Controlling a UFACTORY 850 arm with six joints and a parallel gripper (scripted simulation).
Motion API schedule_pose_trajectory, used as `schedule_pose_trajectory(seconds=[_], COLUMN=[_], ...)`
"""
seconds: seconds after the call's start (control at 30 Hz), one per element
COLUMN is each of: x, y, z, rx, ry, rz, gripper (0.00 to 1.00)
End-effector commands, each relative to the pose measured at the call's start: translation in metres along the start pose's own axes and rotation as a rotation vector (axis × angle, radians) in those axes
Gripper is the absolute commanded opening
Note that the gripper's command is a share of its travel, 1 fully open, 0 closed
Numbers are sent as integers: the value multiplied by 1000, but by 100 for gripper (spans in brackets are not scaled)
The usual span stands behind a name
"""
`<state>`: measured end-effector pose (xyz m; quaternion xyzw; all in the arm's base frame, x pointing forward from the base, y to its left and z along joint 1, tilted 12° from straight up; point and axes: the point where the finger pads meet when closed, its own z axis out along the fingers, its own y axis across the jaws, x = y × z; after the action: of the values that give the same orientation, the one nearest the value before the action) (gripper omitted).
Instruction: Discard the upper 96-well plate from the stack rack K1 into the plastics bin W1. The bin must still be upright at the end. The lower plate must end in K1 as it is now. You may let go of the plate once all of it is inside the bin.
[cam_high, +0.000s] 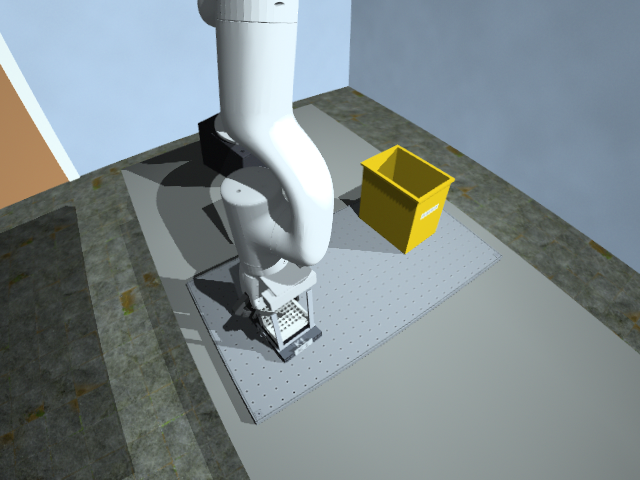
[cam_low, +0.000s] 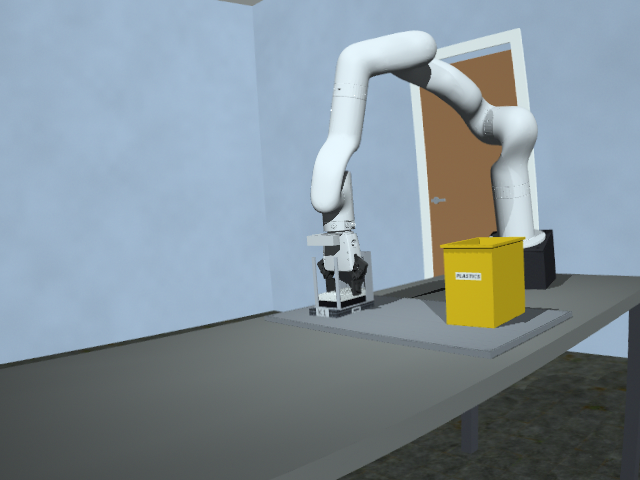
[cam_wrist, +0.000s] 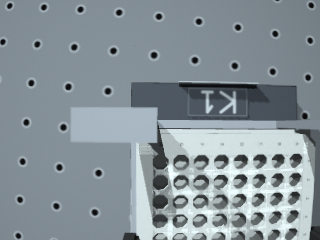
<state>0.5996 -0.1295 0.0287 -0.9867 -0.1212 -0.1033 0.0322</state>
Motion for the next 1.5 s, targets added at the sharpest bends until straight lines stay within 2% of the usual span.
schedule_pose_trajectory(seconds=[0.0,1.03,1.47], x=[1,1,1], y=[0,0,0], z=[-4,-17,-35], rx=[-1,-1,-1], ry=[1,1,1], rz=[0,0,0], gripper=[0,0,0])
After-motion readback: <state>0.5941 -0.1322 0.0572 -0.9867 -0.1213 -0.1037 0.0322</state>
